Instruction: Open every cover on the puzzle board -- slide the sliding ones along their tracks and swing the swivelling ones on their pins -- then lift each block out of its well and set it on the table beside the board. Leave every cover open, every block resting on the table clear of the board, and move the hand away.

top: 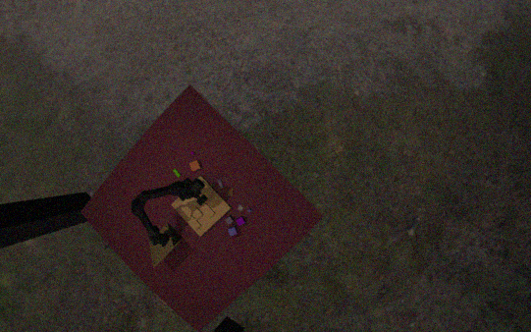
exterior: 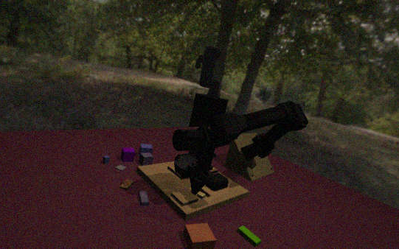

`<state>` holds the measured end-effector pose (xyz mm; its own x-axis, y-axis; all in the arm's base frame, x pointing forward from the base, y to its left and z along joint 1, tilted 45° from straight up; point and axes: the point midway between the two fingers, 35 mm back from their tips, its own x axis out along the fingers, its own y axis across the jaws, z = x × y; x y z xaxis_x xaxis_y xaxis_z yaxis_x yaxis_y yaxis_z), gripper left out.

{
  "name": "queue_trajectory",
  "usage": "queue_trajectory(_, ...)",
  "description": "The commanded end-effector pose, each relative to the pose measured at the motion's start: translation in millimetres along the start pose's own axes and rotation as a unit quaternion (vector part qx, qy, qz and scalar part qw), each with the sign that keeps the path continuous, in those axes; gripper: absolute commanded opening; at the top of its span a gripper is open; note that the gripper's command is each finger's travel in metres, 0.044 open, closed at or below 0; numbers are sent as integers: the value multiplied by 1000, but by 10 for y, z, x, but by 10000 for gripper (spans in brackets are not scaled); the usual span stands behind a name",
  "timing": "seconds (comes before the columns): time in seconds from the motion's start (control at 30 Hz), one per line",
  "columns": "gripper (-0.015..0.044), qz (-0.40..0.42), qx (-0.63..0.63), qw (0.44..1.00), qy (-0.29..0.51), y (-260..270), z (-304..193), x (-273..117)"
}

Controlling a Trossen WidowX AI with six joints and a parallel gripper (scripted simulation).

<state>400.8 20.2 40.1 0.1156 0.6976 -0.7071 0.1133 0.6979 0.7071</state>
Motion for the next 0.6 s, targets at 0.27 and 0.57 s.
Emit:
queue_trajectory(0.27, 0, 1, 5, 1000, 2, -13, 47, -70)
queue_trajectory(0.57, 0, 1, 5, 1000, 2, -18, 72, -185)
